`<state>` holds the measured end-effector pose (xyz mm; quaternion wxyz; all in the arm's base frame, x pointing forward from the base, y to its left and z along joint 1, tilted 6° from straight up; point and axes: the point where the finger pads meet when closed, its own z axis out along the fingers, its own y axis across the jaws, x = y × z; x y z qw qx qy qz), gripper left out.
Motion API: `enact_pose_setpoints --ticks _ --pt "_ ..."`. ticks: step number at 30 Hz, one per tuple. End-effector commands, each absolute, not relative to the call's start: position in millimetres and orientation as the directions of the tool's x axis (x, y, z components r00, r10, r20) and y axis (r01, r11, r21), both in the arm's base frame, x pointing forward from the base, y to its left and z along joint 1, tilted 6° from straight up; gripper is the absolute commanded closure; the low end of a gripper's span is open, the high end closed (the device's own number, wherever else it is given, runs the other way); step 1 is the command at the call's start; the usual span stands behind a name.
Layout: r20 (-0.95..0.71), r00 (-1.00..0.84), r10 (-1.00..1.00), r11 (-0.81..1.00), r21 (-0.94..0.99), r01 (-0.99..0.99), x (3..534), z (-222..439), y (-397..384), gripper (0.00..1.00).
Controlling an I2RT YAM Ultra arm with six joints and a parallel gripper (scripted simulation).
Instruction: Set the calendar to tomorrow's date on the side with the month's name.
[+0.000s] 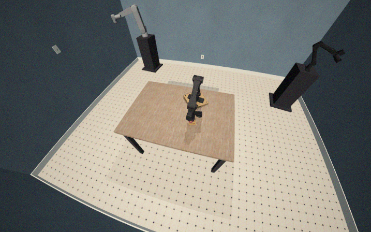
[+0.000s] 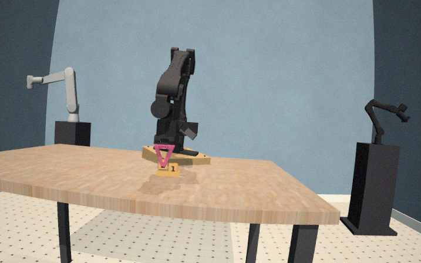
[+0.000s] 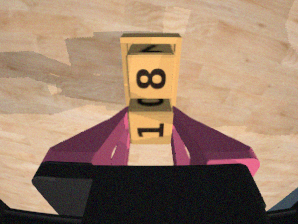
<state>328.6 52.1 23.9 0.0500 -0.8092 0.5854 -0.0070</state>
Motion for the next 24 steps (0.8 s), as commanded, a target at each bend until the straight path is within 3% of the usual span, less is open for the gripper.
enact_pose_setpoints --ticks 1,24 --pt "-0.049 0.317 -0.947 -0.311 -0.107 -0.944 336.4 27.5 56.0 0.74" --pt "-0.051 0.317 -0.947 -0.311 -0.098 -0.945 334.2 25.6 55.7 0.74"
